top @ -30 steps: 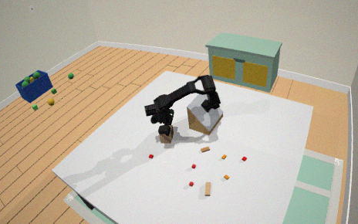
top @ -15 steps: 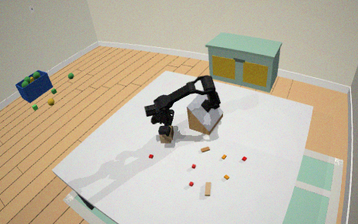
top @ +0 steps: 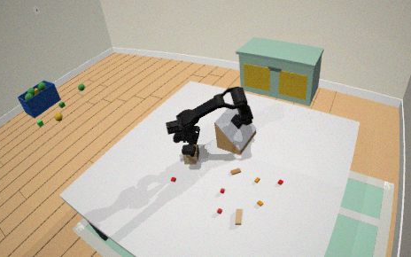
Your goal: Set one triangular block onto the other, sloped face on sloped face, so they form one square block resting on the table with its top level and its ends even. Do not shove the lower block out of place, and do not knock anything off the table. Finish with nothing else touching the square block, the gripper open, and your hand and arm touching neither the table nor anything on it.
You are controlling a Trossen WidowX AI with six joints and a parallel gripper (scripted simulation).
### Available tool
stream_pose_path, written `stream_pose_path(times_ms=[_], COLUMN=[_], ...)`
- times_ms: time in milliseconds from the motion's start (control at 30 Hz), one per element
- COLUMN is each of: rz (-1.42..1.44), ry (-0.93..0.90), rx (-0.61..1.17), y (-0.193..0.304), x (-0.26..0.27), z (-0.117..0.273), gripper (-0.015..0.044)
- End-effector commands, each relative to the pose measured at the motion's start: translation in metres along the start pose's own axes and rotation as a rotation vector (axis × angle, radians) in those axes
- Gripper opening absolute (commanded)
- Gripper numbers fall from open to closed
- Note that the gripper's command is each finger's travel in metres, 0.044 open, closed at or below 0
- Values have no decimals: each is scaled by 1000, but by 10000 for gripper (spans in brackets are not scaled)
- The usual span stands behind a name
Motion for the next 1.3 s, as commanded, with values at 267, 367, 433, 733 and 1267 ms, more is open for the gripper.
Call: stream_pose_path(times_ms=[267,367,433,733,1267], rz=[-6,-6,-6,-6,-5], ry=[-4,-4,-4,-4,-4], rx=[3,3,3,3,3], y=[-3,-4,-4,-6,-8], x=[1,1,2,2,3], z=[-7,-9,-10,-16,-20], gripper=[0,0,0,0,0])
Point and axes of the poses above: the point midway between the two fingers, 35 mm back from their tips, its own z axis back along the fingers, its own x axis across the jaws, y = z × x, the point moved 10 cm from there along z, back along the fingers, and after that the axes turned 13 degrees about -z, right-handed, at the moved point
